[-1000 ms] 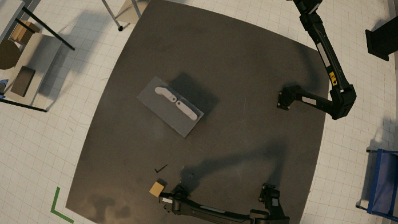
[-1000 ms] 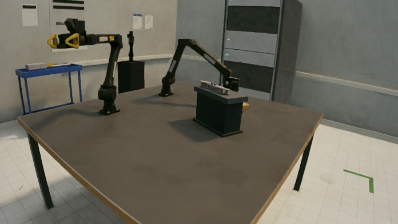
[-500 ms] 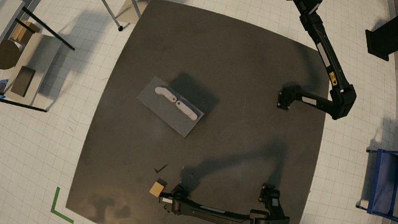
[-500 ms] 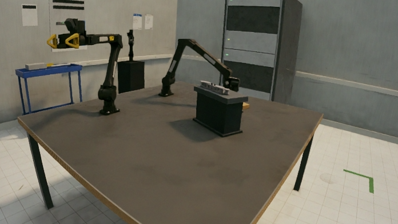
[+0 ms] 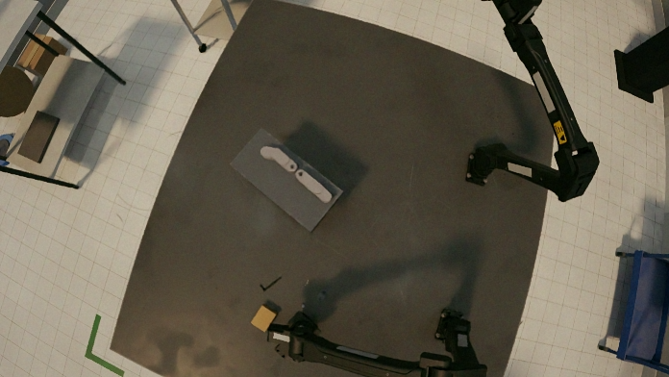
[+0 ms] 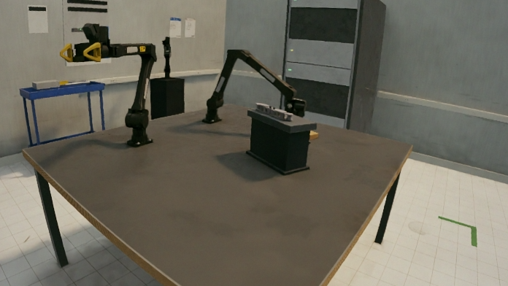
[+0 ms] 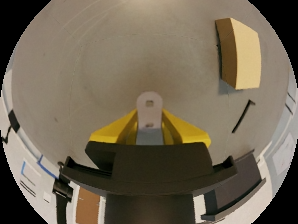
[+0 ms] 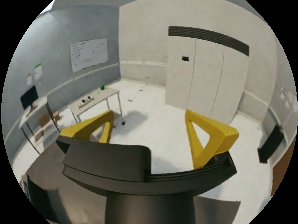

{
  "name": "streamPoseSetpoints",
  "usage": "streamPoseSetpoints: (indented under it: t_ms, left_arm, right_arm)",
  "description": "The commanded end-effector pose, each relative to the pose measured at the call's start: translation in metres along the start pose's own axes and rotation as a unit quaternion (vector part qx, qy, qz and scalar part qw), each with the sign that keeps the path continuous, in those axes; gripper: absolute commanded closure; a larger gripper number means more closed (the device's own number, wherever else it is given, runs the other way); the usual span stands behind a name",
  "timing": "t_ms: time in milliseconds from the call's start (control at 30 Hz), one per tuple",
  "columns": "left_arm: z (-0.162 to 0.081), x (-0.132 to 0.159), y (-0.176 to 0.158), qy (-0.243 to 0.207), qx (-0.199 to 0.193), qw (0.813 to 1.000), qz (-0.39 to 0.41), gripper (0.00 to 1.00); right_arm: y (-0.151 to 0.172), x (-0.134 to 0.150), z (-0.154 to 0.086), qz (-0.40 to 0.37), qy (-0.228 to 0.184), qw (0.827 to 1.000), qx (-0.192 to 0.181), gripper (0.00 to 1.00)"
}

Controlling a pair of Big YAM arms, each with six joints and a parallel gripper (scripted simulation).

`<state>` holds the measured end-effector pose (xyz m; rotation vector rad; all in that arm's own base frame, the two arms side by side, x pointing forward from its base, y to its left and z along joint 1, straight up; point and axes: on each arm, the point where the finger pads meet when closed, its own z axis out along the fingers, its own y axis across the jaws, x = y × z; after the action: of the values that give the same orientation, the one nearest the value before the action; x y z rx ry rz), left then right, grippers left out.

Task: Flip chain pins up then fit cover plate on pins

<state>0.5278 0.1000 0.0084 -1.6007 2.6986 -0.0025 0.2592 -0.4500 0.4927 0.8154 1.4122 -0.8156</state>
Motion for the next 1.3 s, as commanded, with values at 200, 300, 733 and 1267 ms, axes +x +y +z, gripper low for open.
streamPoseSetpoints:
  t_ms: [200, 300, 733, 1267]
  left_arm:
    - [-0.003, 0.001, -0.008, -0.003, 0.005, 1.000, 0.002, 0.79]
    - [-0.003, 0.001, -0.008, -0.003, 0.005, 1.000, 0.002, 0.79]
    - [-0.038, -0.012, -0.024, -0.022, 0.030, 0.999, 0.002, 0.79]
    - [-0.055, -0.012, -0.024, -0.023, 0.031, 0.999, 0.002, 0.79]
  right_arm:
    - [0.005, -0.014, -0.004, 0.000, -0.015, 1.000, -0.004, 0.00]
    - [0.005, -0.014, -0.004, 0.000, -0.015, 1.000, -0.004, 0.00]
    - [0.005, -0.014, -0.004, 0.000, -0.015, 1.000, -0.004, 0.00]
    - [0.005, -0.014, -0.004, 0.000, -0.015, 1.000, -0.004, 0.00]
